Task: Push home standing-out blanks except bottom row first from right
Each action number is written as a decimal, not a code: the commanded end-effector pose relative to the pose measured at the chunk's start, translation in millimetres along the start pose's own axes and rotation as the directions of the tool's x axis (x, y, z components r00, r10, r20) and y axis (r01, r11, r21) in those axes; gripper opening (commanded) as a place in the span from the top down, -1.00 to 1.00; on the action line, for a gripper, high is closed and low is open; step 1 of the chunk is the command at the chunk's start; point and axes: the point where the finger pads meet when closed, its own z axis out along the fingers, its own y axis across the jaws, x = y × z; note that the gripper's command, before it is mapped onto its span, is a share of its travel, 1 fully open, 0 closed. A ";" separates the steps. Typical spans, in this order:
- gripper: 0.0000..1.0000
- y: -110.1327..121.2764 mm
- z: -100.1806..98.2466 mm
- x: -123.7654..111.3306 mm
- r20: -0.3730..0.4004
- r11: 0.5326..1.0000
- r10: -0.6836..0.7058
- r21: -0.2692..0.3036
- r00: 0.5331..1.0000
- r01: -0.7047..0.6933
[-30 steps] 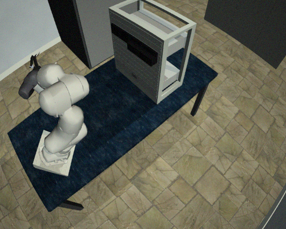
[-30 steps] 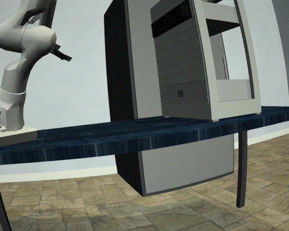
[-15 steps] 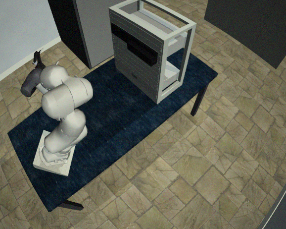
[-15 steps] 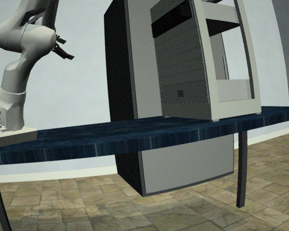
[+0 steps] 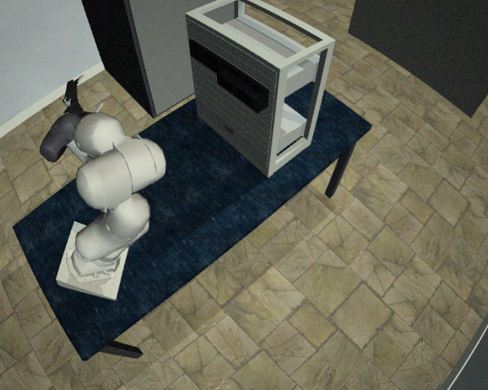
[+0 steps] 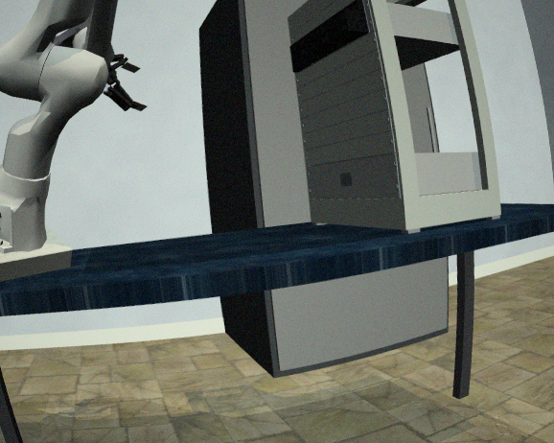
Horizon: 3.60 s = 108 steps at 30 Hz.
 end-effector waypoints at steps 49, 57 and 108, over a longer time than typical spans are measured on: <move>-1.00 3.4 -2.6 -122.0 0.025 0.534 0.844 -0.129 0.535 -0.836; -1.00 1.8 -5.3 -142.5 0.012 0.404 0.913 -0.157 0.408 -0.901; -1.00 -29.0 -37.4 -269.1 -0.223 -0.502 0.863 -0.271 -0.454 -0.821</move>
